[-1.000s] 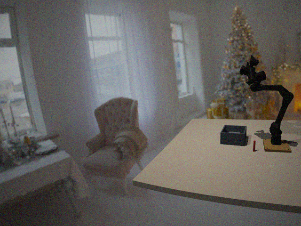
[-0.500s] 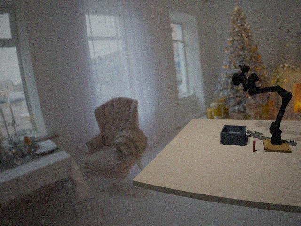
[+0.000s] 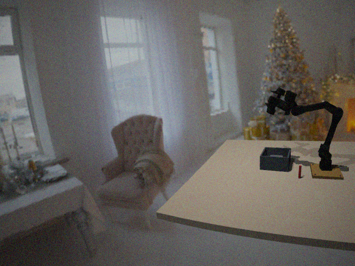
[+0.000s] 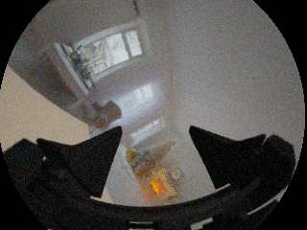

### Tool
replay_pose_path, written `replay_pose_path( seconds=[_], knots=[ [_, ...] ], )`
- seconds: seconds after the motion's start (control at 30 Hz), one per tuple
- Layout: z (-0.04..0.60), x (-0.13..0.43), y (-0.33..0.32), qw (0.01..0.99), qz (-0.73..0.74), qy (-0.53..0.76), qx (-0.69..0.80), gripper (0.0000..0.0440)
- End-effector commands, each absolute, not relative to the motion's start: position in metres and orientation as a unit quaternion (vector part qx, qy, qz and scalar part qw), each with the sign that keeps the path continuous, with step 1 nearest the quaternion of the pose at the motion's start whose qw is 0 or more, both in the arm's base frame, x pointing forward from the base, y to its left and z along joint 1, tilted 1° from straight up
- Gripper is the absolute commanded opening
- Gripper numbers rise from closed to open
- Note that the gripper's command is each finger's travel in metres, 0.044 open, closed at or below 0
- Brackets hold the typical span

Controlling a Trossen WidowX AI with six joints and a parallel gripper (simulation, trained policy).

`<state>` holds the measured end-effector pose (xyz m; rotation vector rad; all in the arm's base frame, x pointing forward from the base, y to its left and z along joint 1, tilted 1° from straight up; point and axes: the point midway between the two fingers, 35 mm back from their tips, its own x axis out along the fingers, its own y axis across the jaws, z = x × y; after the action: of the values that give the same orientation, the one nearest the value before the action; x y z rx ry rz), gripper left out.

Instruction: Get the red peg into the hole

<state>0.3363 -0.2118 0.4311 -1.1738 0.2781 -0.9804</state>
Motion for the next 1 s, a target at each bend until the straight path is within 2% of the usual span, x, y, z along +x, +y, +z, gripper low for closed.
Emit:
replay_pose_path(
  seconds=[0.0,0.5,0.97],
  knots=[
    [0.4,0.352,-0.204,0.754,-0.407,0.146,-0.494,0.044],
    [0.308,0.381,-0.148,0.874,-0.29,0.221,-0.321,0.044],
    [0.239,0.37,-0.066,0.914,-0.212,0.321,-0.128,0.044]
  ],
)
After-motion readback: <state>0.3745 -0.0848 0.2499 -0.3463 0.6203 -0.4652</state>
